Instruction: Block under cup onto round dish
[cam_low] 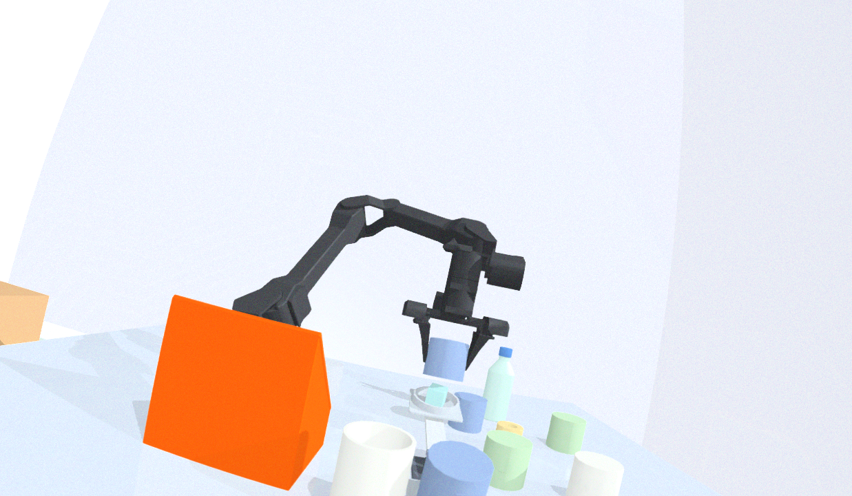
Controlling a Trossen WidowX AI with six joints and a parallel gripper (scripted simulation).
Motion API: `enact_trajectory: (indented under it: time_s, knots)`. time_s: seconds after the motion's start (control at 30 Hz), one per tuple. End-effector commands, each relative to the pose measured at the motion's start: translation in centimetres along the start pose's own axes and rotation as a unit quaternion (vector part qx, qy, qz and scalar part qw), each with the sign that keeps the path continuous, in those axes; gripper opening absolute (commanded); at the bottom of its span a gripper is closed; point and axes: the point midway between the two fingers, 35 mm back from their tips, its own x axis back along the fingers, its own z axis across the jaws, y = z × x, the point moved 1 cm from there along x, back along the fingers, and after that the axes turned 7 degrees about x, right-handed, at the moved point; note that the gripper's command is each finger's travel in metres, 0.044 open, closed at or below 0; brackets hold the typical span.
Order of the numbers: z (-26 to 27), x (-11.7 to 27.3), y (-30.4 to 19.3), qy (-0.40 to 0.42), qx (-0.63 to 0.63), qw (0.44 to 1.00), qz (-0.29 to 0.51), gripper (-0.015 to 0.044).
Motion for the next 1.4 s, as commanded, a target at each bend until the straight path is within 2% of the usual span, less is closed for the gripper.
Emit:
enact_trajectory:
  time_s: [0.0, 0.83, 1.37]
  knots:
    - [-0.1, 0.7, -0.1, -0.003, 0.002, 1.000, 0.000, 0.0000]
    - [0.5, 3.9, 0.2, -0.004, 0.002, 1.000, -0.003, 0.0000]
    - [0.5, 3.3, 0.3, -0.001, 0.000, 1.000, -0.004, 0.0000]
